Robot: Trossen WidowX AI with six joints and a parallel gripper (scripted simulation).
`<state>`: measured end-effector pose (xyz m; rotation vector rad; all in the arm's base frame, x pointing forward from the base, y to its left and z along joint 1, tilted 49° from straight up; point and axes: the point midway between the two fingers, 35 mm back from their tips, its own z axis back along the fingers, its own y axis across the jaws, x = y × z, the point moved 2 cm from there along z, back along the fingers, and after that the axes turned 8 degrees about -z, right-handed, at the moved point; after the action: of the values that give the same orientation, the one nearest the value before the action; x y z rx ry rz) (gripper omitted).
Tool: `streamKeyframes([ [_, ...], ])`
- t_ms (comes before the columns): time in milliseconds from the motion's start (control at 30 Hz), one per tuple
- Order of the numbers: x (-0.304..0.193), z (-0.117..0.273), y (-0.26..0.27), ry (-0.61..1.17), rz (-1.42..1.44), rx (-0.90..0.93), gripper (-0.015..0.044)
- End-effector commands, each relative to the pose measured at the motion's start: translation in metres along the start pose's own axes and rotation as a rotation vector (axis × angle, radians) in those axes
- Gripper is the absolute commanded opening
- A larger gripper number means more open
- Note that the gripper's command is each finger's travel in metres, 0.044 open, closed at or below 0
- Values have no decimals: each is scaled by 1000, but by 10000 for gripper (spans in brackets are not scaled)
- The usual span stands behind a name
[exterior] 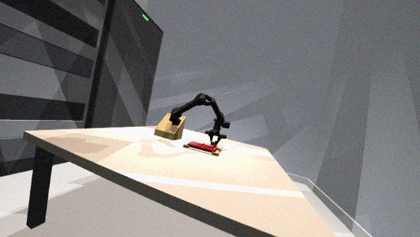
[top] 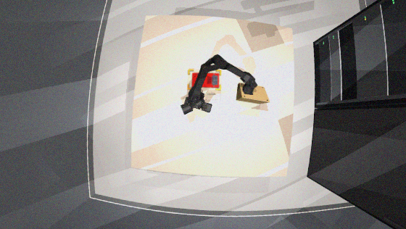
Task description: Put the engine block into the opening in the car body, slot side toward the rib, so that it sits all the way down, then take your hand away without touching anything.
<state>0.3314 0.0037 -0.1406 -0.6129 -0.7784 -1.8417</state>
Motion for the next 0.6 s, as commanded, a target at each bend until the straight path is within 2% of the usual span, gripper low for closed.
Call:
streamKeyframes([
  [0,-2,8,2,4,-2,2,39],
  [67,-2,14,3,5,-2,2,0],
  [567,-5,61,6,11,-1,0,0],
])
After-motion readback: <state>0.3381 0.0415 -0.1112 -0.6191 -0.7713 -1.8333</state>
